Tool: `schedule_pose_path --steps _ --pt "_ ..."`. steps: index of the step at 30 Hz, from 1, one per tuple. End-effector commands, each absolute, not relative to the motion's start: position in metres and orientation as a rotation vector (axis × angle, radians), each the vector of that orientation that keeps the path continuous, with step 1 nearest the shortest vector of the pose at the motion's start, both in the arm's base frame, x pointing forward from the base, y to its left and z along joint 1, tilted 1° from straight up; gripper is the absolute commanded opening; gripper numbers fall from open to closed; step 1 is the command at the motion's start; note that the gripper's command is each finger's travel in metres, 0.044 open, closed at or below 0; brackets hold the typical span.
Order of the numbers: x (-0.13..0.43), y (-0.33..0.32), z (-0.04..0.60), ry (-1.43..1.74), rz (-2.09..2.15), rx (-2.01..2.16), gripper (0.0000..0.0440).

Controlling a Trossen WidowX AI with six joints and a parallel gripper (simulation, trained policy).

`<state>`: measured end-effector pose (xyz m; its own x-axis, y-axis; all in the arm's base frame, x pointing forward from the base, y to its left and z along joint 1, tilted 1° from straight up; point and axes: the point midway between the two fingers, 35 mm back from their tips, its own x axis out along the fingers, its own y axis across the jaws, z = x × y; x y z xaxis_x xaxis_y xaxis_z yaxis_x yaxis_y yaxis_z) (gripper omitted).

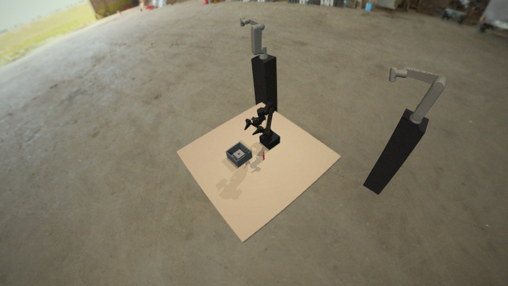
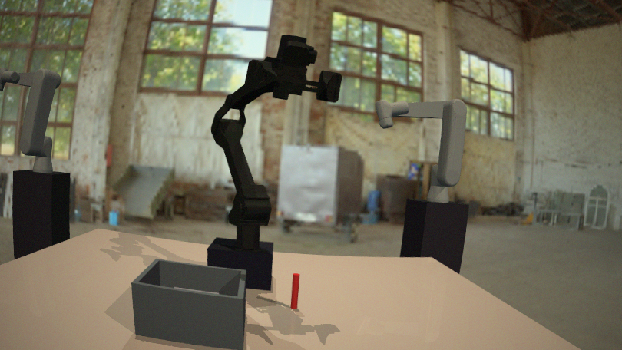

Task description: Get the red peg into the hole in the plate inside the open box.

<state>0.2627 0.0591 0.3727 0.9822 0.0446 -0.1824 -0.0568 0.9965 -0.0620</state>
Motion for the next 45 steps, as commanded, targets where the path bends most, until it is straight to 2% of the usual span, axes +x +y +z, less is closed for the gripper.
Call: schedule_pose_path --steps 1,23,45 --pt "0.267 0.06 0.347 0.289 0.043 -0.03 0.044" --pt "0.239 0.059 0.206 0.978 -0.192 0.224 0.044" --pt "0.185 0.07 0.114 1.464 -0.641 0.311 0.044"
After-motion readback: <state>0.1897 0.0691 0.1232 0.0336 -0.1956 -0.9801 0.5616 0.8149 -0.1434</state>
